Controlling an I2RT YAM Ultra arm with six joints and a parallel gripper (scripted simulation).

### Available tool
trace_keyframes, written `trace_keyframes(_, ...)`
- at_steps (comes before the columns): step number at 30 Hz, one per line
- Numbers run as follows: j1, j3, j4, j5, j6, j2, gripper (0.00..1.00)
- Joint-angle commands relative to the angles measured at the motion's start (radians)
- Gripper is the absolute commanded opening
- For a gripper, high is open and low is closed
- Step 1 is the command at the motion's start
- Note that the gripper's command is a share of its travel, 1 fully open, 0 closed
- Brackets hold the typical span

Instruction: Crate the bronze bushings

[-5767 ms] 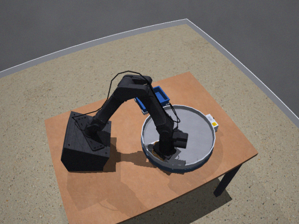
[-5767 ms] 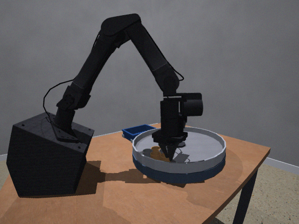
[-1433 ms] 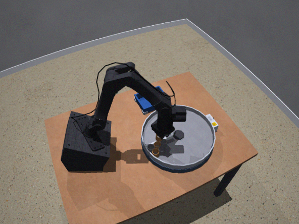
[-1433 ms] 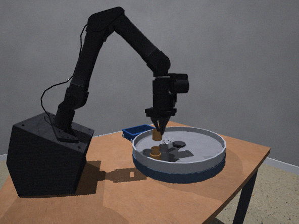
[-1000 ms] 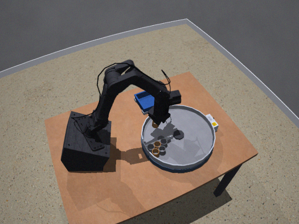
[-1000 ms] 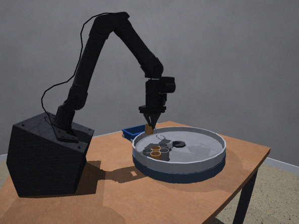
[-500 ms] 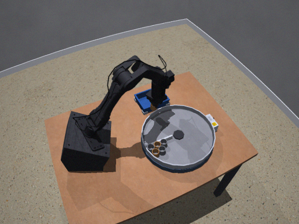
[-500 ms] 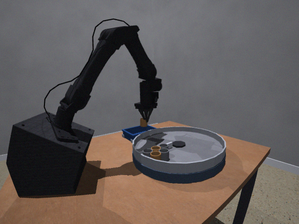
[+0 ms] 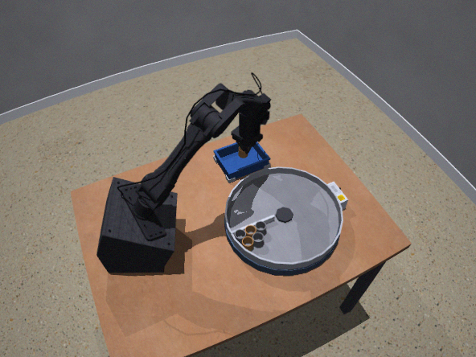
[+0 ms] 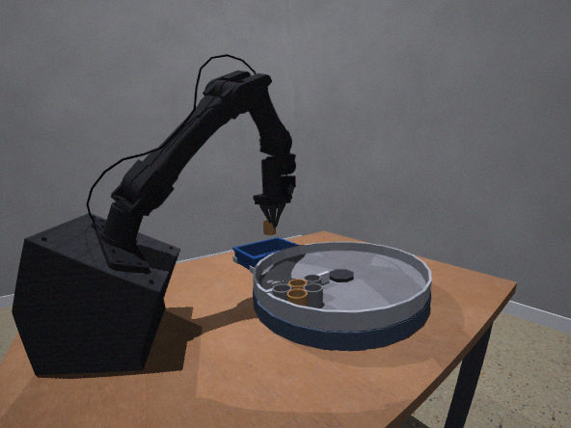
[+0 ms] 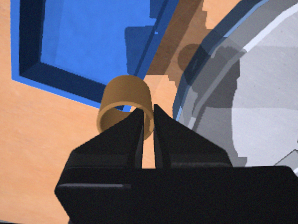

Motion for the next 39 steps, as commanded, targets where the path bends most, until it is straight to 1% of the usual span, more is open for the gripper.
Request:
trace_keyframes(1, 0.040, 0.101, -0.066, 0.023, 0.064, 0.032, 0.00)
trace_keyframes(3, 0.053, 0.144, -0.086, 0.027, 0.078, 0.061, 0.00)
trace_keyframes(5, 0.053, 0.144, -0.086, 0.027, 0.078, 0.061, 0.00)
trace_keyframes(6, 0.058, 0.173, -0.103, 0.030, 0.086, 0.080, 0.00)
trace_keyframes(8, 0.069, 0.206, -0.117, 0.032, 0.096, 0.102, 0.00)
trace_keyframes(15, 0.094, 0.308, -0.165, 0.040, 0.123, 0.167, 0.00)
trace_keyframes(17, 0.099, 0.331, -0.175, 0.041, 0.128, 0.181, 0.00)
trace_keyframes(20, 0.104, 0.356, -0.188, 0.042, 0.134, 0.178, 0.00)
trace_keyframes(23, 0.105, 0.365, -0.195, 0.042, 0.137, 0.180, 0.00)
trace_keyframes(24, 0.107, 0.370, -0.199, 0.042, 0.138, 0.203, 0.00)
trace_keyframes(26, 0.109, 0.372, -0.208, 0.037, 0.142, 0.199, 0.00)
trace_keyframes(28, 0.110, 0.369, -0.218, 0.034, 0.145, 0.161, 0.00)
trace_keyframes(29, 0.111, 0.369, -0.222, 0.034, 0.146, 0.155, 0.00)
trace_keyframes(33, 0.113, 0.392, -0.247, 0.034, 0.149, 0.183, 0.00)
trace_keyframes(34, 0.113, 0.380, -0.233, 0.035, 0.150, 0.176, 0.00)
trace_keyframes(39, 0.113, 0.387, -0.218, 0.038, 0.147, 0.181, 0.00)
